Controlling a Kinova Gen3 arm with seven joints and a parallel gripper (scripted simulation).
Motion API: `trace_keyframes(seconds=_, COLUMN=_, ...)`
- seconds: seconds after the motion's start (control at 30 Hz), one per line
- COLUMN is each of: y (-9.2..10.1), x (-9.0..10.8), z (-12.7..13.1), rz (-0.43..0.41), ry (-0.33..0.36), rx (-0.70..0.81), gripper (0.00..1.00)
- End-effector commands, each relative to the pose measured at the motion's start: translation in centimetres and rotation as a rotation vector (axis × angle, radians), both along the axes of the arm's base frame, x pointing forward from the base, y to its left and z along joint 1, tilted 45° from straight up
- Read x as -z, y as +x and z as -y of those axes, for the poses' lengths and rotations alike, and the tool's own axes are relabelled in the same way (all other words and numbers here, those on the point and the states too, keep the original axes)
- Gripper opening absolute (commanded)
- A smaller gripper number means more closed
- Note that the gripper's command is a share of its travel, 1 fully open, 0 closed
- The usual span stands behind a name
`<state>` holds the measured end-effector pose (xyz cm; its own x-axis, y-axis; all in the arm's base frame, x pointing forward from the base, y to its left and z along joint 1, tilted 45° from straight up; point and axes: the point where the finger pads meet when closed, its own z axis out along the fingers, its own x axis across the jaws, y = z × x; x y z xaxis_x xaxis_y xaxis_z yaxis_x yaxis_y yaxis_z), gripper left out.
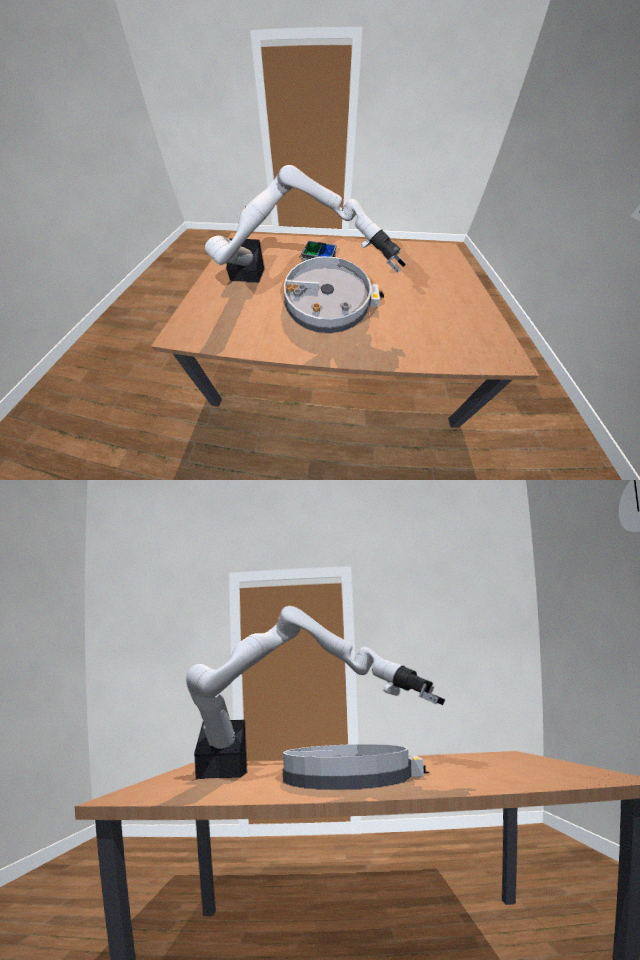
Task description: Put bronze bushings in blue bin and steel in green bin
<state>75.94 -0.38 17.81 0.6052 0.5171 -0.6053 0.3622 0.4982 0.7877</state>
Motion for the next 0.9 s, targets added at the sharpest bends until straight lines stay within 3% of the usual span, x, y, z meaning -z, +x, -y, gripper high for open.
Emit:
trace_keyframes(seconds=0.0, y=0.04, x=-0.12, z=-0.15, rz=0.002, ry=0.001, rx=-0.002, gripper=1.00)
trace_keyframes(seconds=0.87, y=0.04, x=-0.12, z=-0.15, rz=0.002, ry=0.001, rx=-0.002, gripper=1.00)
